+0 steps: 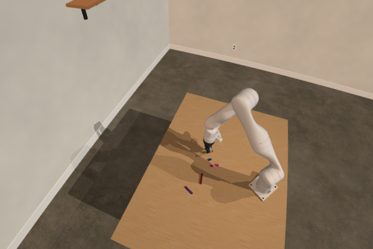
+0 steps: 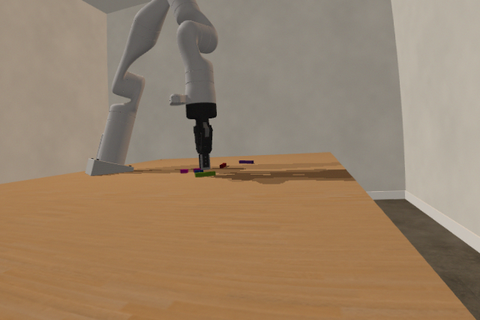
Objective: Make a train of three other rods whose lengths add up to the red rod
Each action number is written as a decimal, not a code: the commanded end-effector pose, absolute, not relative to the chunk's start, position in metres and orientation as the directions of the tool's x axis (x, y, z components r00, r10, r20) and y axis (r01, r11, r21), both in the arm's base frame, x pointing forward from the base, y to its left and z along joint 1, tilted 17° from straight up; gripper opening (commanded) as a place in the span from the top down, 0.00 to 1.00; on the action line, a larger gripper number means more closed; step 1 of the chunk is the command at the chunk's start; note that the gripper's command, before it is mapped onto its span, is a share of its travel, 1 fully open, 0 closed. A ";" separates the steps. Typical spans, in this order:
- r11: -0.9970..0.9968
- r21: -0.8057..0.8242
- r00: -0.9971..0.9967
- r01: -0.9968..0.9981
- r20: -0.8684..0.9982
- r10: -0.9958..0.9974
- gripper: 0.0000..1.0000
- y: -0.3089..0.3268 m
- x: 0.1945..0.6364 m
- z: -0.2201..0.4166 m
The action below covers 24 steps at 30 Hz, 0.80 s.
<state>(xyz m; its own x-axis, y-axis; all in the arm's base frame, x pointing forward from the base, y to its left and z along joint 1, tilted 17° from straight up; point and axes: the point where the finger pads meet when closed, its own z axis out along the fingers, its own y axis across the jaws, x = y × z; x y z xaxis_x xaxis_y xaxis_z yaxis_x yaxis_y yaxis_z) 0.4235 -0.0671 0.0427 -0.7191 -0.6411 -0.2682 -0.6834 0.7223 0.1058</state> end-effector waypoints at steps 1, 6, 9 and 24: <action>0.723 0.104 -0.719 -0.683 -0.269 -0.641 0.76 -0.068 0.424 0.043; 0.723 0.104 -0.719 -0.683 -0.269 -0.641 0.76 -0.068 0.424 0.043; 0.723 0.104 -0.719 -0.683 -0.269 -0.641 0.76 -0.068 0.424 0.043; 0.723 0.104 -0.719 -0.683 -0.269 -0.641 0.76 -0.068 0.424 0.043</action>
